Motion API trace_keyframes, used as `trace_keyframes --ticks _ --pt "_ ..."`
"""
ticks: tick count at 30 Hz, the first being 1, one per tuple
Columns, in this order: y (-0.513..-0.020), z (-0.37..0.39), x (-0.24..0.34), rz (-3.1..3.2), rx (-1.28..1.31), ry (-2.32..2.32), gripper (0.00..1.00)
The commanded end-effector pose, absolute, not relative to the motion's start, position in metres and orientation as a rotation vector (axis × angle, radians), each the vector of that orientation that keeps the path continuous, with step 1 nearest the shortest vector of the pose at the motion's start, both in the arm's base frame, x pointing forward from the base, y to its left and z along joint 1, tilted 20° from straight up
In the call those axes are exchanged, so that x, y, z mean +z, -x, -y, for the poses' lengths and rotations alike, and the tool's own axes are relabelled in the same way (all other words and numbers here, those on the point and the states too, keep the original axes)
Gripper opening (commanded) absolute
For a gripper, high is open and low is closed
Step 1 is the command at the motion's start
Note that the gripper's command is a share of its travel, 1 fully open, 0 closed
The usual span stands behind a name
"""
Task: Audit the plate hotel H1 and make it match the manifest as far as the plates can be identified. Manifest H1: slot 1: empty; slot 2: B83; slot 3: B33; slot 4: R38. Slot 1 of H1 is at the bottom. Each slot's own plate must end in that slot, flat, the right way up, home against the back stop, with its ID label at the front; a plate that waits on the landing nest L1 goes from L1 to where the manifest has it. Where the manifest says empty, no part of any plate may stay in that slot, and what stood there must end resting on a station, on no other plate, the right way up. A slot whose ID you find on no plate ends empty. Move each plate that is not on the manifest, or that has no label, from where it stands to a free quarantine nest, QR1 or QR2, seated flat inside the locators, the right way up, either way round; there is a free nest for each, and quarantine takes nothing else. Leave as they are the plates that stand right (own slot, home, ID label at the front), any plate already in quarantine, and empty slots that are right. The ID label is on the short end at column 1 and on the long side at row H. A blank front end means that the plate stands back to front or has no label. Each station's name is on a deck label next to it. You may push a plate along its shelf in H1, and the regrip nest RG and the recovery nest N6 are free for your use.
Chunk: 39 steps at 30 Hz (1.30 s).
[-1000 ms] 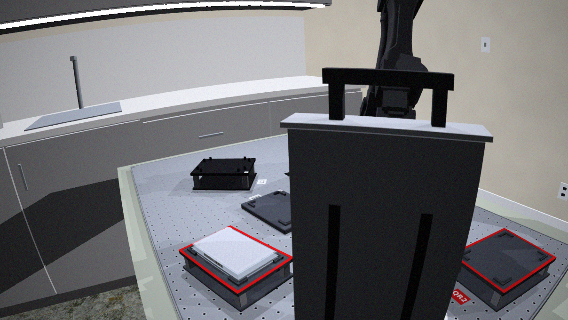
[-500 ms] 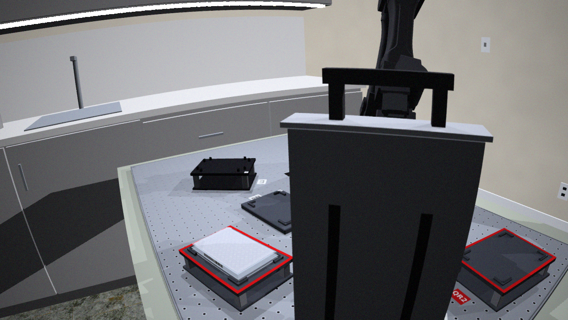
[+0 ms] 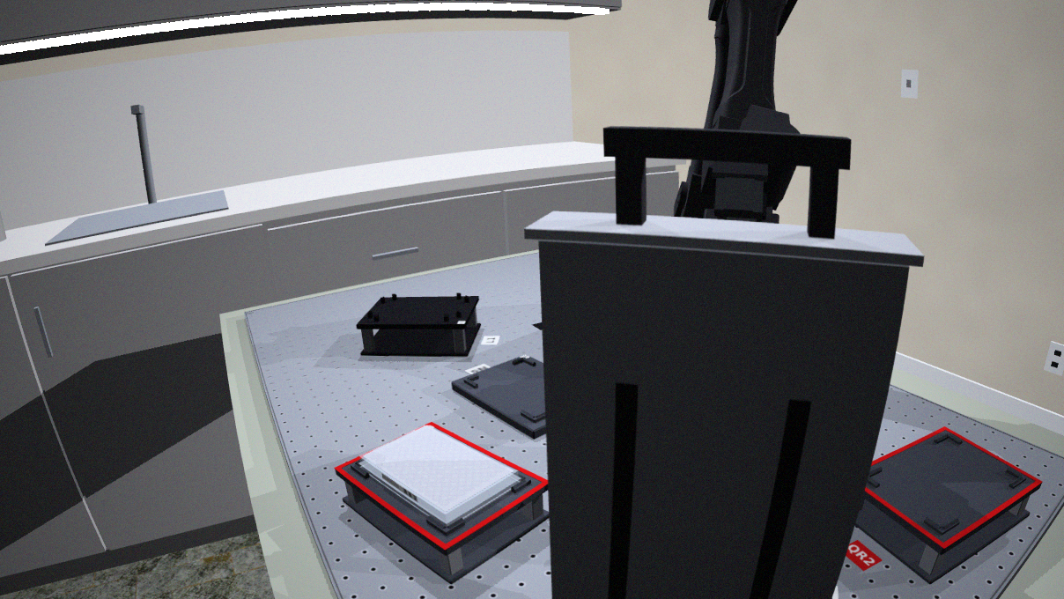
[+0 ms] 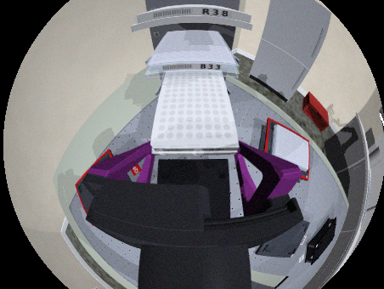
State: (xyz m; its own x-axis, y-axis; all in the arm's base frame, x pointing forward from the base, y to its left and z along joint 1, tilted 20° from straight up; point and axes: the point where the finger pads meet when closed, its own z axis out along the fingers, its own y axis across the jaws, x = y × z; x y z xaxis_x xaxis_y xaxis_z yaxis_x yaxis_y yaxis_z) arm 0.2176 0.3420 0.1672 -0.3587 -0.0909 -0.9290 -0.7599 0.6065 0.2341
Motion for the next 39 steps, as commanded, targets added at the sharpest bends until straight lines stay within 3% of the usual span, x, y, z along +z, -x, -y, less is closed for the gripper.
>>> trace_keyframes --ticks 1,39 --pt "-0.2297 -0.3484 0.1899 -1.760 0.840 0.651 0.86" --pt "-0.2290 -0.3491 0.1892 -1.760 0.841 0.652 0.86"
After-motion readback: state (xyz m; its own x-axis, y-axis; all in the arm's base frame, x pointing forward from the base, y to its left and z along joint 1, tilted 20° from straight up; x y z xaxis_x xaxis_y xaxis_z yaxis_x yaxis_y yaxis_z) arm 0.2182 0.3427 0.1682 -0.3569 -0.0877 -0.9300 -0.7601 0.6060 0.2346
